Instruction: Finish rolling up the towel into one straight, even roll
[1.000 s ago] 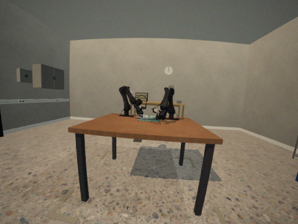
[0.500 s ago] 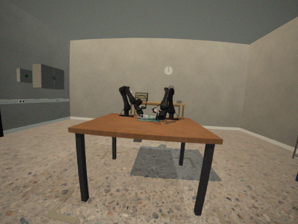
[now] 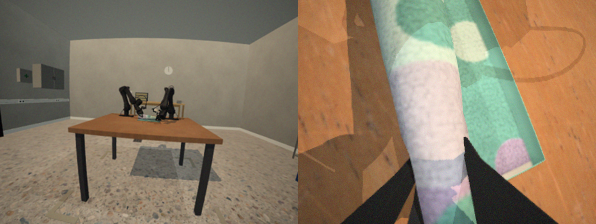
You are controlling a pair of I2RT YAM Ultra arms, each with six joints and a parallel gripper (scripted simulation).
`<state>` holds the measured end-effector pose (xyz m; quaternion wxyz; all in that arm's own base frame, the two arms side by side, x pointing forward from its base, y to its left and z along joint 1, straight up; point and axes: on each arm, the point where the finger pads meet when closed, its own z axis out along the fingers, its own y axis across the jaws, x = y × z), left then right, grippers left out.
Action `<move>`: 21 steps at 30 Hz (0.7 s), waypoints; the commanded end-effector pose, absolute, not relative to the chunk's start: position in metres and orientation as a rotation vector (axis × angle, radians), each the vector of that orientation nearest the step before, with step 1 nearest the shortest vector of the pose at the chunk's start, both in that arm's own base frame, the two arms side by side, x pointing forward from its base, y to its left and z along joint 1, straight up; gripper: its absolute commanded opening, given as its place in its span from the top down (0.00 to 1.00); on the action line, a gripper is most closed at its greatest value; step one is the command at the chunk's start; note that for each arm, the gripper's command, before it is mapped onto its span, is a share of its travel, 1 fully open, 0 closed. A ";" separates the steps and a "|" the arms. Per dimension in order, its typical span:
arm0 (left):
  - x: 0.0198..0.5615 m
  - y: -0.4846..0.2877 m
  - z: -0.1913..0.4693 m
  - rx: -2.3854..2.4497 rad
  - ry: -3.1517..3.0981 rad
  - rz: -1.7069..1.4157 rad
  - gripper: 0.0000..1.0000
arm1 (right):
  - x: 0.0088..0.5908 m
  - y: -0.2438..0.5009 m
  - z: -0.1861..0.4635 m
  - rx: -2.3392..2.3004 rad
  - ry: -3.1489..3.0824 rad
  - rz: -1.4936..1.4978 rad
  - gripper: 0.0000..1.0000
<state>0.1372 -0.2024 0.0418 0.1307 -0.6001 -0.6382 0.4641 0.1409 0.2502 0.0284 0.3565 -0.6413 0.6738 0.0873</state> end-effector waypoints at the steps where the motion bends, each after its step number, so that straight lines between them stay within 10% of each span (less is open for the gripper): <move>1: 0.152 -0.204 0.044 -1.812 -1.878 1.340 0.15 | 0.142 0.258 0.033 -1.648 1.731 0.240 0.70; 21: 0.198 -0.173 0.082 -1.825 -1.882 1.337 0.14 | 0.142 0.258 0.037 -1.635 1.952 0.595 0.70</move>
